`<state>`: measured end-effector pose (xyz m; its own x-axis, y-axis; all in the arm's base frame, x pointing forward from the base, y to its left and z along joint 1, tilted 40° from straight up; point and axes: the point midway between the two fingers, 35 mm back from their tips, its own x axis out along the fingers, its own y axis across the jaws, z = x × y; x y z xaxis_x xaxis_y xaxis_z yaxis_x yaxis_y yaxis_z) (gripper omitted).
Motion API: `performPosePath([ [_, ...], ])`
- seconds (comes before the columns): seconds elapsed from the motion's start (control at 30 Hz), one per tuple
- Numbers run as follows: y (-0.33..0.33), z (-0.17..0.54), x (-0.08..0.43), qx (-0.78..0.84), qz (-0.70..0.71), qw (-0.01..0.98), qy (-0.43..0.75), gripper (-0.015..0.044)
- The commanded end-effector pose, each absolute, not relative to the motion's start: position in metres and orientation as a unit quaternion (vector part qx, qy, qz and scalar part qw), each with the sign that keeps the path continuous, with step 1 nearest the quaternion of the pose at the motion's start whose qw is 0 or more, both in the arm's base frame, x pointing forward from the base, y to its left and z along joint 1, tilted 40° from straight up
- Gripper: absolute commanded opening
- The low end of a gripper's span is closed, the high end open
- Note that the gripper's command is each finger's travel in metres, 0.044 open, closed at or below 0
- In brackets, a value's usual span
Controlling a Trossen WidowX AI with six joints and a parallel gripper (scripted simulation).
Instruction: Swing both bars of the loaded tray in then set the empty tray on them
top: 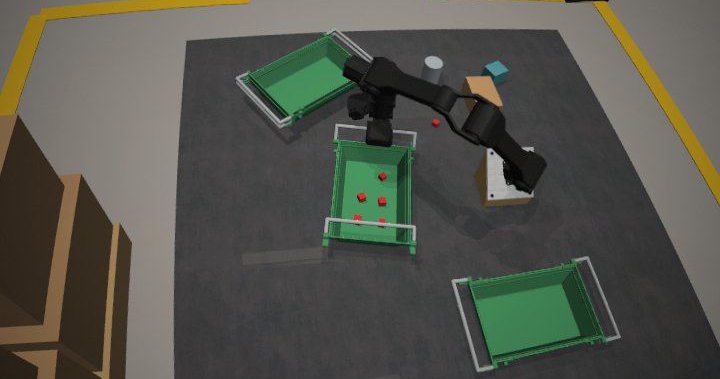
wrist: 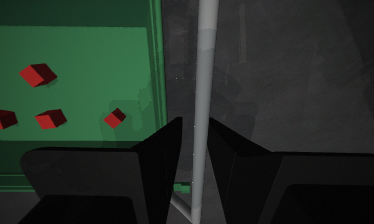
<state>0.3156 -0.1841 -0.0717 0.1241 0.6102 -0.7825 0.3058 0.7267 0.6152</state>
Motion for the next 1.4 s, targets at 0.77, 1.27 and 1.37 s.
performPosePath([
  [0.77,-0.159,-0.021,0.332,0.356,0.124,0.663,0.647,0.0088],
  [1.27,-0.157,-0.024,0.332,0.359,0.123,0.662,0.647,0.0088],
  [1.37,-0.157,-0.024,0.332,0.359,0.123,0.662,0.647,0.0088],
])
